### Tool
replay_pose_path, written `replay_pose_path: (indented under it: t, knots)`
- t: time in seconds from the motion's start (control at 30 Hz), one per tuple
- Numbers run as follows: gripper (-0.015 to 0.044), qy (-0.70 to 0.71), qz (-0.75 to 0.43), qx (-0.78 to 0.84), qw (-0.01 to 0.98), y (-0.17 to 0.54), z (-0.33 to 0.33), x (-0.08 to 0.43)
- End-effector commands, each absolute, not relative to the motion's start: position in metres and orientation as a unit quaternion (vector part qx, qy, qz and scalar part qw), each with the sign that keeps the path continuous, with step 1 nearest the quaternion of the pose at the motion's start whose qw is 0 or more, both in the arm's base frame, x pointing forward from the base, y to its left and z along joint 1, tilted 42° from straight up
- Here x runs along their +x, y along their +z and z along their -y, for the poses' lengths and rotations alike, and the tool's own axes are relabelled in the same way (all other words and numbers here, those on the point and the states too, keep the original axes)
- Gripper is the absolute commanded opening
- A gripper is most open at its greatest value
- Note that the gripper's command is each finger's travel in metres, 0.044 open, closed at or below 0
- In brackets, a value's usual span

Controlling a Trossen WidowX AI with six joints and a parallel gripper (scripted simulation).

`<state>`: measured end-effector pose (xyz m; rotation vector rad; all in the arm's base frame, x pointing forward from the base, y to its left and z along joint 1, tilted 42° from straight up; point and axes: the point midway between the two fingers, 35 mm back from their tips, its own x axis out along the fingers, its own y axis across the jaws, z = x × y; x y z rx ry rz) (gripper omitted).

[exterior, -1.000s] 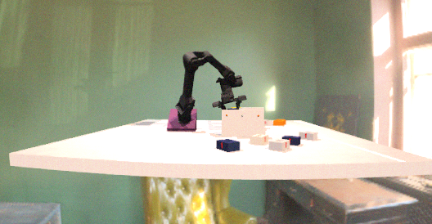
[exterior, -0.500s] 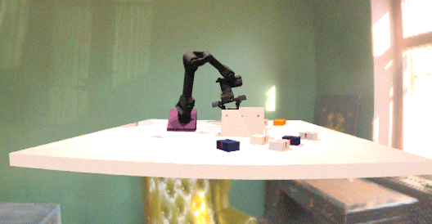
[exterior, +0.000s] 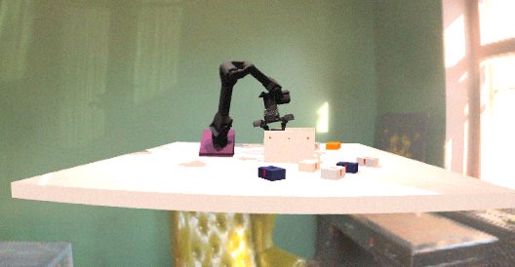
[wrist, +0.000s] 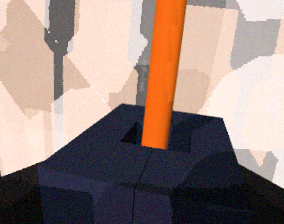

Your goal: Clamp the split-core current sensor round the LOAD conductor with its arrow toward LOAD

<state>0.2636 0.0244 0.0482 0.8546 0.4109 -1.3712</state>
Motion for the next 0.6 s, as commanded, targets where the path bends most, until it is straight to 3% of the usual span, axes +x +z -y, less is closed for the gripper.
replay_pose_path:
  t: [0.0,0.23,0.57]
  knots:
    - [0.0000,-0.612,-0.182,0.382,0.668,0.0485,-0.0253,0.2650]
    - [0.0000,-0.611,-0.182,0.381,0.669,0.0447,-0.0218,0.2647]
    - [0.0263,-0.611,-0.182,0.381,0.670,0.0474,-0.0239,0.2650]
